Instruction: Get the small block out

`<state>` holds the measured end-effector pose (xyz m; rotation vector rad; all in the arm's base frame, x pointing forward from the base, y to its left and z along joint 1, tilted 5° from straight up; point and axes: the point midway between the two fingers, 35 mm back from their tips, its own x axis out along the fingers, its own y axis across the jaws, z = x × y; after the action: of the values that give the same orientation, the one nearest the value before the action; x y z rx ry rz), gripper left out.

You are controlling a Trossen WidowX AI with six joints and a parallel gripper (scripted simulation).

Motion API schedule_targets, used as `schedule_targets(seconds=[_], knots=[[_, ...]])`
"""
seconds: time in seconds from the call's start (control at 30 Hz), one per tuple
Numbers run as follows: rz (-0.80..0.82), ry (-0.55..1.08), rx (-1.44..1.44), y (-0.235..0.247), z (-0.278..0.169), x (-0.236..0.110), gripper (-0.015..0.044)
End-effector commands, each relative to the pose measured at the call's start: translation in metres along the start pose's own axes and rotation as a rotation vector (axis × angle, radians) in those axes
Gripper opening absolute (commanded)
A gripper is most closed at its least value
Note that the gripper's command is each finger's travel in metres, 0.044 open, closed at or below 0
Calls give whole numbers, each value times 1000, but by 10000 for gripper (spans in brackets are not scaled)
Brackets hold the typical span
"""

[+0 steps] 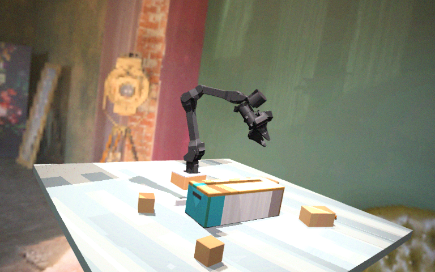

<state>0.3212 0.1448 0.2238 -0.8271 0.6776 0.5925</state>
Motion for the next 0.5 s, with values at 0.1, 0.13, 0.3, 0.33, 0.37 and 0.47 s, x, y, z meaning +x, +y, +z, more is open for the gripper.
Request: schedule_targets(seconds=[0.1, 0.13, 0.3, 0.33, 0.37, 0.47], knots=[[222, 484, -299, -5, -92, 45, 400], [277, 549, -346, -6, -106, 48, 400], [572, 784, -541, -6, -164, 50, 400], [584, 791, -548, -6, -166, 50, 400], [584, 791, -548, -6, -166, 50, 400], [584, 791, -548, -6, -166, 50, 400]])
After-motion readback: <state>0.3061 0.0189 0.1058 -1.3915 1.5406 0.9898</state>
